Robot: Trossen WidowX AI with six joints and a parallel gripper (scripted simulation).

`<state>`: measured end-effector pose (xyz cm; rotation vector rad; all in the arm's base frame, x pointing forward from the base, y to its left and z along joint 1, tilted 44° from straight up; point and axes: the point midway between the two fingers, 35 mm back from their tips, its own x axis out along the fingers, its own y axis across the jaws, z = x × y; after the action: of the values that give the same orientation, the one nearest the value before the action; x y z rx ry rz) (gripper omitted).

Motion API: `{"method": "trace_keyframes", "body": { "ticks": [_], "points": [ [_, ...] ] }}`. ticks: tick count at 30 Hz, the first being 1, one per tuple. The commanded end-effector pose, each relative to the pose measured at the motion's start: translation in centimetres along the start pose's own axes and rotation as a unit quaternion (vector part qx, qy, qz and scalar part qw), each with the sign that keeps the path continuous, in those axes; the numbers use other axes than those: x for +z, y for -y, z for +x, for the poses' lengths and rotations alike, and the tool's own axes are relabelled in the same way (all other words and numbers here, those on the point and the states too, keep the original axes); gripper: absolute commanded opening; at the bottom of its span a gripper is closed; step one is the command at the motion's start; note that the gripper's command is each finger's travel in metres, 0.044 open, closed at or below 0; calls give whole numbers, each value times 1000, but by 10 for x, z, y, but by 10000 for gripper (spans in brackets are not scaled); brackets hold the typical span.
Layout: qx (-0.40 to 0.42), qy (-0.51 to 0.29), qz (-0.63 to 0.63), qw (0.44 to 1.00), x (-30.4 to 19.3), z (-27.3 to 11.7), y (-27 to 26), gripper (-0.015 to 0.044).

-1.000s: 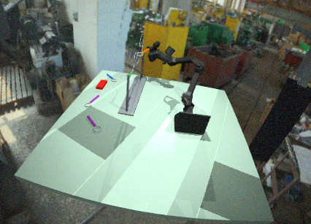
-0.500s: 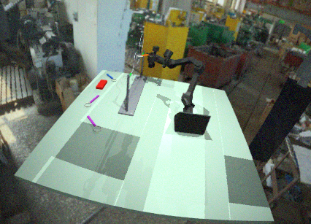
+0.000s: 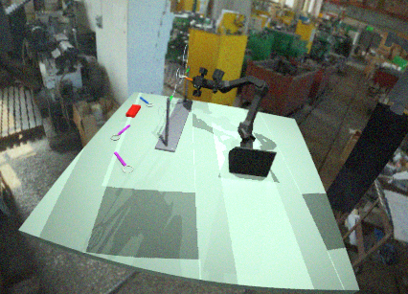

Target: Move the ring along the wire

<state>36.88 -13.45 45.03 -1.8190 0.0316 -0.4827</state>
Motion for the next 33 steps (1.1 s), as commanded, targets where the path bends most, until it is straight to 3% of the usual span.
{"method": "trace_keyframes", "body": {
  "ticks": [1, 33],
  "points": [
    [19, -7, 39, 999, 0, -3, -10, -150],
    [201, -46, 350, 914, 43, -39, -105, -150]
  ]
}}
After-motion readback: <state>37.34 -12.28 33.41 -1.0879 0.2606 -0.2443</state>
